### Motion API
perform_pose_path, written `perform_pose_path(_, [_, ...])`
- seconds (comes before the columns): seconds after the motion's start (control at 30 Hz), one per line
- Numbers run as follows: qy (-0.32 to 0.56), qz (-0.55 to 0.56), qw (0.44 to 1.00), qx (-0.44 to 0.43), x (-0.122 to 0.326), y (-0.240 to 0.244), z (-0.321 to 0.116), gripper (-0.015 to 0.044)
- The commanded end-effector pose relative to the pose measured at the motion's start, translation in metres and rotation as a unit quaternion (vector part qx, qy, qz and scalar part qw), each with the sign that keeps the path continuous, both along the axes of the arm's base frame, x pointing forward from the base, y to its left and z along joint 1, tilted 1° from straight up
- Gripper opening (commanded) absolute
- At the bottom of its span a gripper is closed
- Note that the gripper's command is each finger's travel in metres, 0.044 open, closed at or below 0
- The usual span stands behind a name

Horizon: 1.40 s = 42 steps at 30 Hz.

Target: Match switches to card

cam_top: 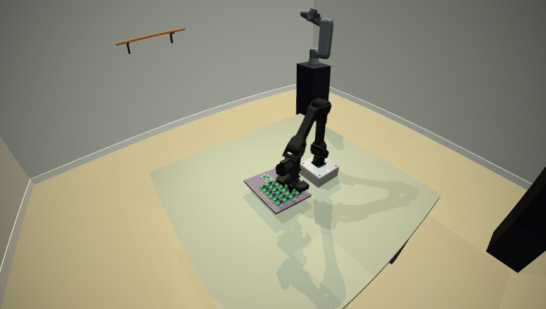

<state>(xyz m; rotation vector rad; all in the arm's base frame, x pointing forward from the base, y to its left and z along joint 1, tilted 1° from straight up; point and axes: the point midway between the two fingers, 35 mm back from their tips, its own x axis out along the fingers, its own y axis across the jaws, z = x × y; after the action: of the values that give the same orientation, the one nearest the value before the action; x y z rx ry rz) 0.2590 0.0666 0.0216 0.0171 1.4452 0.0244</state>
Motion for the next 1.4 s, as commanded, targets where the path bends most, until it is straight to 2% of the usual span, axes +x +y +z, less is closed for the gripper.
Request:
perform_pose_path(0.0, [0.000, -0.002, 1.000, -0.002, 0.000, 0.000, -0.001, 0.0000])
perform_pose_path(0.3, [0.000, 0.000, 1.000, 0.000, 0.001, 0.000, 0.001, 0.0000])
perform_pose_path(0.43, [0.011, -0.001, 1.000, -0.001, -0.003, -0.001, 0.052, 0.0000])
perform_pose_path(0.5, [0.013, -0.001, 1.000, -0.002, -0.005, -0.002, 0.063, 0.0000])
perform_pose_path(0.67, [0.013, -0.001, 1.000, -0.002, -0.002, -0.009, 0.063, 0.0000])
perform_pose_path(0.83, [0.012, -0.002, 1.000, -0.004, 0.014, -0.057, 0.064, 0.0000])
perform_pose_path(0.93, [0.013, -0.002, 1.000, -0.004, 0.014, -0.059, 0.061, 0.0000])
perform_pose_path(1.03, [0.024, -0.001, 1.000, -0.005, 0.018, -0.059, 0.032, 0.0000])
perform_pose_path(1.37, [0.025, -0.001, 1.000, -0.005, 0.019, -0.059, 0.019, 0.0000])
